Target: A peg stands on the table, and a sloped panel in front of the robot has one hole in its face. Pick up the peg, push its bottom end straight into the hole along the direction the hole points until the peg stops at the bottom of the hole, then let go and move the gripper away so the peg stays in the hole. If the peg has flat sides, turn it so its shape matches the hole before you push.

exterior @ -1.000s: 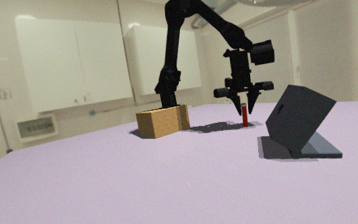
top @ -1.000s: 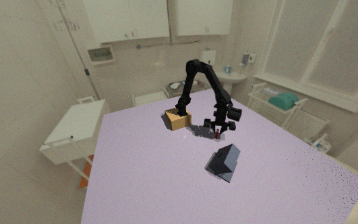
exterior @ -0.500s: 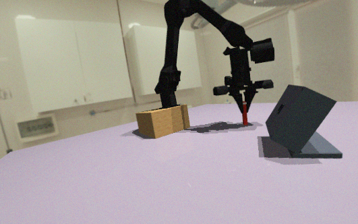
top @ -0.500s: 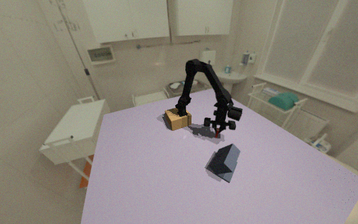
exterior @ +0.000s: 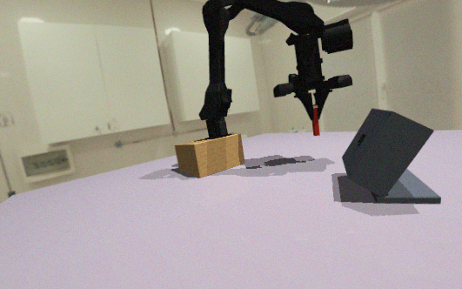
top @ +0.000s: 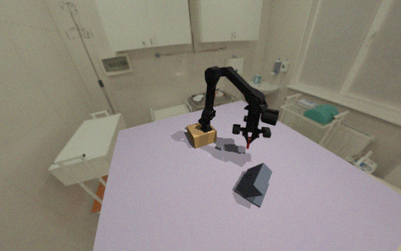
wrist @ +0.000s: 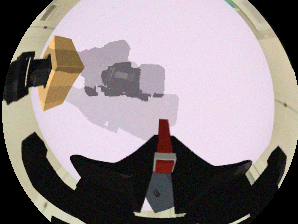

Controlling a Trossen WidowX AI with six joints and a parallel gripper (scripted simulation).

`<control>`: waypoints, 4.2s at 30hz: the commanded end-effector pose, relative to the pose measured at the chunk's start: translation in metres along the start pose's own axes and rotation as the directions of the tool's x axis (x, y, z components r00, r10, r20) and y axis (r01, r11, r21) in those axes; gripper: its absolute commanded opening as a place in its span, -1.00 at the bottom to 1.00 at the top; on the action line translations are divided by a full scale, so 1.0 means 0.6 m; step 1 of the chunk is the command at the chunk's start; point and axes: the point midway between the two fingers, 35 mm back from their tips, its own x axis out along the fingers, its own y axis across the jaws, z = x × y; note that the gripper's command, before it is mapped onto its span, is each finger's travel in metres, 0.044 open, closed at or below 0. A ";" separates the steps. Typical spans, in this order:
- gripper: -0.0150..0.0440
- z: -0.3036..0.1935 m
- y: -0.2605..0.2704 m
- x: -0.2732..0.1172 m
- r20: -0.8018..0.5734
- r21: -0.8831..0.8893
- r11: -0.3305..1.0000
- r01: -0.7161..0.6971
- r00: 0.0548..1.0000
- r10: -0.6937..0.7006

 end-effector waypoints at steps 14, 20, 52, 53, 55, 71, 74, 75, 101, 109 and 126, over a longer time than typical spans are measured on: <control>-0.49 -0.017 0.005 -0.011 0.017 0.035 0.998 0.052 0.998 -0.052; -0.49 -0.026 0.007 -0.009 0.026 0.054 0.995 0.081 0.996 -0.082; -0.49 -0.074 0.024 -0.004 0.045 0.150 0.960 0.236 0.968 -0.245; -0.49 -0.076 0.025 -0.004 0.044 0.153 0.958 0.241 0.967 -0.250; -0.49 -0.079 0.026 -0.004 0.044 0.158 0.955 0.251 0.965 -0.260; -0.49 -0.102 0.038 -0.004 0.034 0.198 0.924 0.328 0.940 -0.341; -0.49 -0.107 0.040 -0.004 0.030 0.205 0.917 0.342 0.934 -0.355; -0.49 -0.108 0.041 -0.004 0.029 0.207 0.915 0.347 0.932 -0.360; -0.49 -0.144 0.064 -0.008 -0.014 0.253 0.847 0.468 0.877 -0.480; -0.49 -0.155 0.073 -0.009 -0.032 0.263 0.823 0.503 0.857 -0.514; -0.49 -0.175 0.092 -0.014 -0.076 0.277 0.769 0.576 0.811 -0.580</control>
